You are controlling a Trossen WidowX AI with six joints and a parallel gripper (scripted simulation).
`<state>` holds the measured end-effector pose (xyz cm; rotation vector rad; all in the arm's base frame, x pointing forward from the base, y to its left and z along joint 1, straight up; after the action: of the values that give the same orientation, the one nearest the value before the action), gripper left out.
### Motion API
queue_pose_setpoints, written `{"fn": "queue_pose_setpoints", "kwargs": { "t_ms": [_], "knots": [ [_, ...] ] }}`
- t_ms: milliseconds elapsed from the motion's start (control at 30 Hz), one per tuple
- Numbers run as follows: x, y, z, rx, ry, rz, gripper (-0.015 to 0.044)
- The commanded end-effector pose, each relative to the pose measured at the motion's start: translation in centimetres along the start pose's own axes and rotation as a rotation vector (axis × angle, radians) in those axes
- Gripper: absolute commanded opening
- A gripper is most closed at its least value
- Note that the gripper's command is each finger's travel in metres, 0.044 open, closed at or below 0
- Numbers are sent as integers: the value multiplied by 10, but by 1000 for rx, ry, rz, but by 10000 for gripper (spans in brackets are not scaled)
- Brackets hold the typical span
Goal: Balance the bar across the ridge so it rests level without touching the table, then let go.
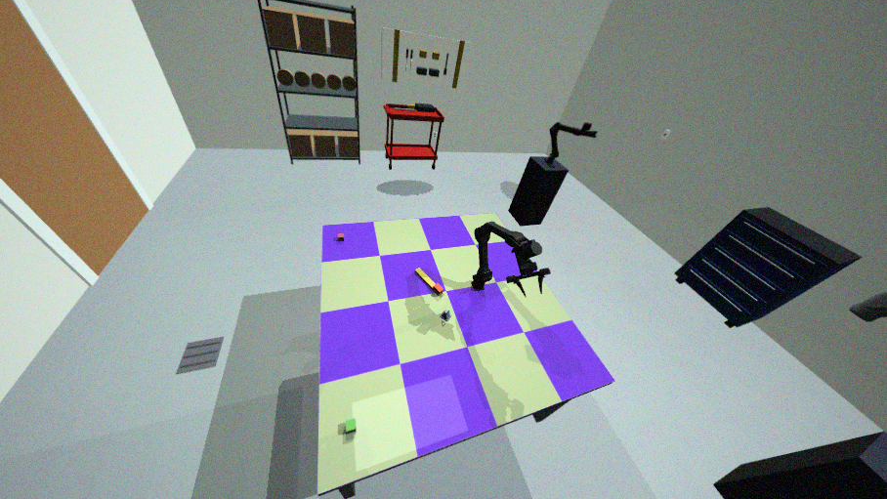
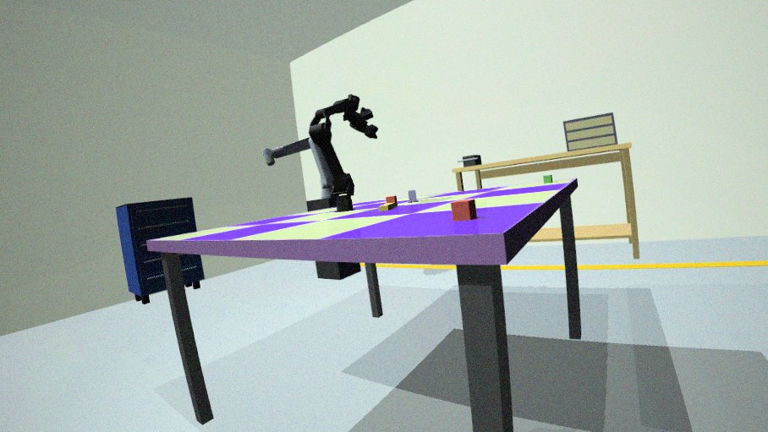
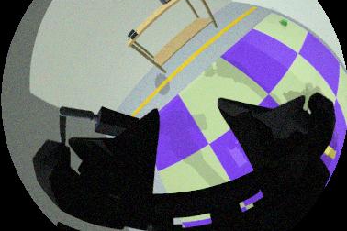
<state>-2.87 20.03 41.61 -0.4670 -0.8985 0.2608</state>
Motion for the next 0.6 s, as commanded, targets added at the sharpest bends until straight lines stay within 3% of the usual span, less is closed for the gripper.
{"fn": "queue_pose_setpoints", "kwargs": {
  "t_ms": [0, 567],
  "knots": [
    [6, 7, -9, -54, 35, -5, 315],
    [30, 29, -60, -294, 192, -38, 315]
  ]
}}
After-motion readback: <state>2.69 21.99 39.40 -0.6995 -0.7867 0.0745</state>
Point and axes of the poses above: the point midway between the two fingers, 35 mm back from their tips, its own y axis out along the fingers, its own z axis across the jaws, x = y × z, the point moved 10 cm from there along -y, back along the fingers, and after that the axes turned 2 degrees about y, right-handed, at the moved point
